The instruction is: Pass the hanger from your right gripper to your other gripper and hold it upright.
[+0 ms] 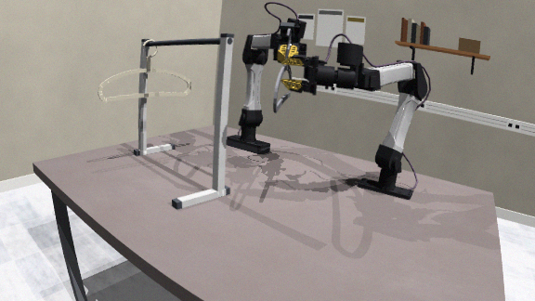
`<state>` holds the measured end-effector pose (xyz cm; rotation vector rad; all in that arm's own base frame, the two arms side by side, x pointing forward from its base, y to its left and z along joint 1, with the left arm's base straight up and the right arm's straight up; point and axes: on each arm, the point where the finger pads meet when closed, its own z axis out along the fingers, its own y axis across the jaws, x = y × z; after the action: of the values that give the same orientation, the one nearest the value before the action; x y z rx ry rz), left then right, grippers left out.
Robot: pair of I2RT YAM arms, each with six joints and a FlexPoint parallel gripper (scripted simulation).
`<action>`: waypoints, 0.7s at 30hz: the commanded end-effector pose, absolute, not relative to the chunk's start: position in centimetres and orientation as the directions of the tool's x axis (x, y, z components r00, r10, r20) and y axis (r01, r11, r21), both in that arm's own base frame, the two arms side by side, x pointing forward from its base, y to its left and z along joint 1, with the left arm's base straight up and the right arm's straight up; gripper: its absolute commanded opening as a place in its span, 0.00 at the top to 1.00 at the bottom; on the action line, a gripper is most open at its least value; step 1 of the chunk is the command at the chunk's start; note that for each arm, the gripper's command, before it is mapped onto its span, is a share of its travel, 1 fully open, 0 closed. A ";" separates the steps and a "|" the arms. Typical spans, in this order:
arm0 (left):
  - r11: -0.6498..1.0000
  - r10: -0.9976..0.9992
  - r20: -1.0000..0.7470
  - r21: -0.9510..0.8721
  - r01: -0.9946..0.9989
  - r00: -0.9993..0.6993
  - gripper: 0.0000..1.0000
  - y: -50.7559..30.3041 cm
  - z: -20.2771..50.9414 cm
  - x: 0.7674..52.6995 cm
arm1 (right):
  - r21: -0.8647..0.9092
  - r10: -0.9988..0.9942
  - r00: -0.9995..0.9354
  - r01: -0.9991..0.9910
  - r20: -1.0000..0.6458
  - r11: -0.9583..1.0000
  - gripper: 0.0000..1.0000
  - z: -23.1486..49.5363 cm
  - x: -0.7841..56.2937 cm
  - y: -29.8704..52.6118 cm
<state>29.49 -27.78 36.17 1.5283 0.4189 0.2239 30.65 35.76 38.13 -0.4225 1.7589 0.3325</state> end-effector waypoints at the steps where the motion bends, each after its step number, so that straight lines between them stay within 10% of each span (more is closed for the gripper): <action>1: 0.058 0.399 -0.091 0.996 0.074 0.912 0.52 -28.6 37.5 30.0 | 0.012 -0.080 -0.184 -0.451 -0.980 0.892 1.00 39.2 30.5 35.6; 12: 0.058 0.396 -0.091 0.996 0.074 0.914 0.52 -28.8 37.5 30.0 | 0.012 -0.080 -0.184 -0.451 -0.980 0.892 1.00 39.2 30.5 35.6; 14: 0.057 0.395 -0.093 0.995 0.077 0.914 0.68 -28.9 37.4 30.1 | 0.012 -0.080 -0.184 -0.451 -0.980 0.892 1.00 39.2 30.5 35.6; 21: 0.051 0.396 -0.110 0.994 0.097 0.912 0.77 -28.6 36.8 29.9 | 0.012 -0.080 -0.184 -0.451 -0.980 0.892 1.00 39.2 30.5 35.6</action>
<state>29.84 -28.32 36.46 1.5191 0.4126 0.2349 30.60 35.74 37.89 -0.4293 1.7660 0.3265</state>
